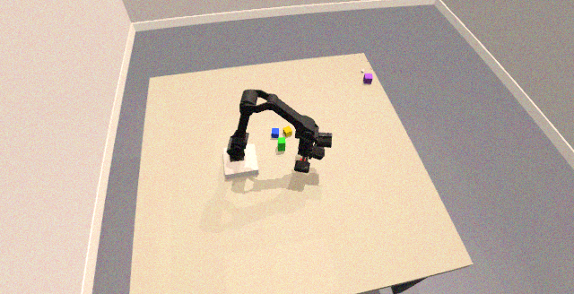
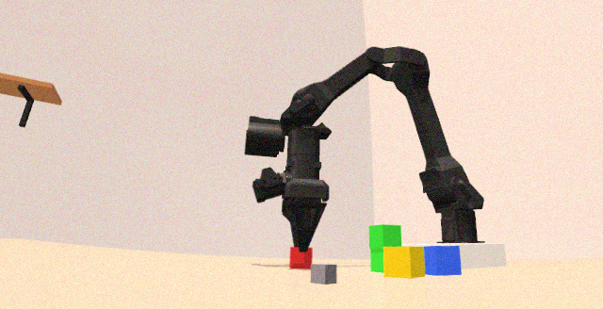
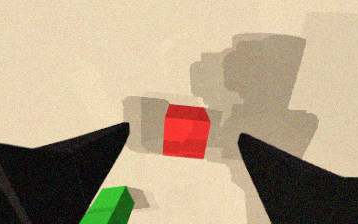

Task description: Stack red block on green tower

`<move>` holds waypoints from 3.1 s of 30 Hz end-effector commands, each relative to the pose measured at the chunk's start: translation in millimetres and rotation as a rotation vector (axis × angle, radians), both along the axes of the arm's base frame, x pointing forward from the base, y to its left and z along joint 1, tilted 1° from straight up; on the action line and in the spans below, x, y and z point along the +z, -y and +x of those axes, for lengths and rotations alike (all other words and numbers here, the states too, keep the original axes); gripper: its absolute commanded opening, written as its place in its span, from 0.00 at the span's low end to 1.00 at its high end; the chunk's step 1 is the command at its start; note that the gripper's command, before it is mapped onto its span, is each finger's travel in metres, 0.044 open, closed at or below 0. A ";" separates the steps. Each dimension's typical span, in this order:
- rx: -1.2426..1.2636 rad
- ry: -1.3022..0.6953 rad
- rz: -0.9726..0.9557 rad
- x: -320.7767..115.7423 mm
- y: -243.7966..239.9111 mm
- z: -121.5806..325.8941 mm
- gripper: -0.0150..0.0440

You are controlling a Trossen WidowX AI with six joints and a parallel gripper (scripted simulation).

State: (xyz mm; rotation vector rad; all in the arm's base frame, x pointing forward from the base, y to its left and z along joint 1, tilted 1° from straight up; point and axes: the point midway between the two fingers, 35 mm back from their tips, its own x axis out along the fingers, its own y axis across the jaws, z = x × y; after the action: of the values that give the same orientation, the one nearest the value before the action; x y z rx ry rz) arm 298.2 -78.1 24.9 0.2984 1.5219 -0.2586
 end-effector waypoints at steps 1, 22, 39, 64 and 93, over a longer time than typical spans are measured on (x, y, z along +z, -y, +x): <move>-0.006 -0.003 -0.003 -6.8 0.2 -0.9 1.00; -0.006 -0.003 -0.003 -17.0 -0.1 -1.1 1.00; -0.006 -0.003 -0.003 -17.0 -0.1 -1.1 0.44; -0.006 -0.003 -0.004 94.0 1.3 -4.4 0.25; 0.000 -0.006 0.005 103.3 -84.4 -54.5 0.25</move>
State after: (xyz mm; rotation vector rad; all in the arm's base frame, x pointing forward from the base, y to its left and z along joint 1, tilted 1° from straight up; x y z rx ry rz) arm 254.3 -3.9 128.9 0.2986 1.5257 -0.2479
